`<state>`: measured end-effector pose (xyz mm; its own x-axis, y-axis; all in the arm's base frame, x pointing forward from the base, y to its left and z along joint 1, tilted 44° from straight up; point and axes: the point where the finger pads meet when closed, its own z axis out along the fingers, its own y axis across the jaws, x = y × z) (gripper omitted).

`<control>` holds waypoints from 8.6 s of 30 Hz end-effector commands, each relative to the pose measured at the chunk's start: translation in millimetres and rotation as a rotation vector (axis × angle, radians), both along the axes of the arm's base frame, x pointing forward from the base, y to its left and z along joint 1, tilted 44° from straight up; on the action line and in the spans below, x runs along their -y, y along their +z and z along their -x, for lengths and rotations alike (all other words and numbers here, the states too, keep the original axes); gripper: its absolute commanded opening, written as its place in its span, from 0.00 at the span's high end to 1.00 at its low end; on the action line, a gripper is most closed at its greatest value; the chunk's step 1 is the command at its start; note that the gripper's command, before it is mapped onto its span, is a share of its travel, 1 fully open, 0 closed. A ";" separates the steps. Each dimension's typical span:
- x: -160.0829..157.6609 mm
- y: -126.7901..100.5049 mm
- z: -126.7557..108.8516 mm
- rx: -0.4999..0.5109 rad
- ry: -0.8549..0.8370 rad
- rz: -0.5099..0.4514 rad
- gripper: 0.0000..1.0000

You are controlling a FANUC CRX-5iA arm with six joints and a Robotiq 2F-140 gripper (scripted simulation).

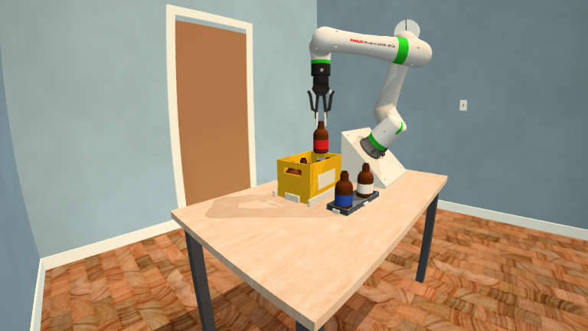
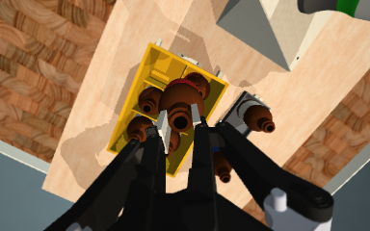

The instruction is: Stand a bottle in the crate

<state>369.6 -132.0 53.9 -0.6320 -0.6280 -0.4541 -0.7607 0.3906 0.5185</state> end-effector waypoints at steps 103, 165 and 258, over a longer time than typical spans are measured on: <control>42.9 -38.2 6.3 0.000 0.000 0.000 1.00; 20.8 -62.1 11.2 0.000 0.000 0.000 1.00; -1.3 -85.9 16.1 0.000 0.000 0.000 1.00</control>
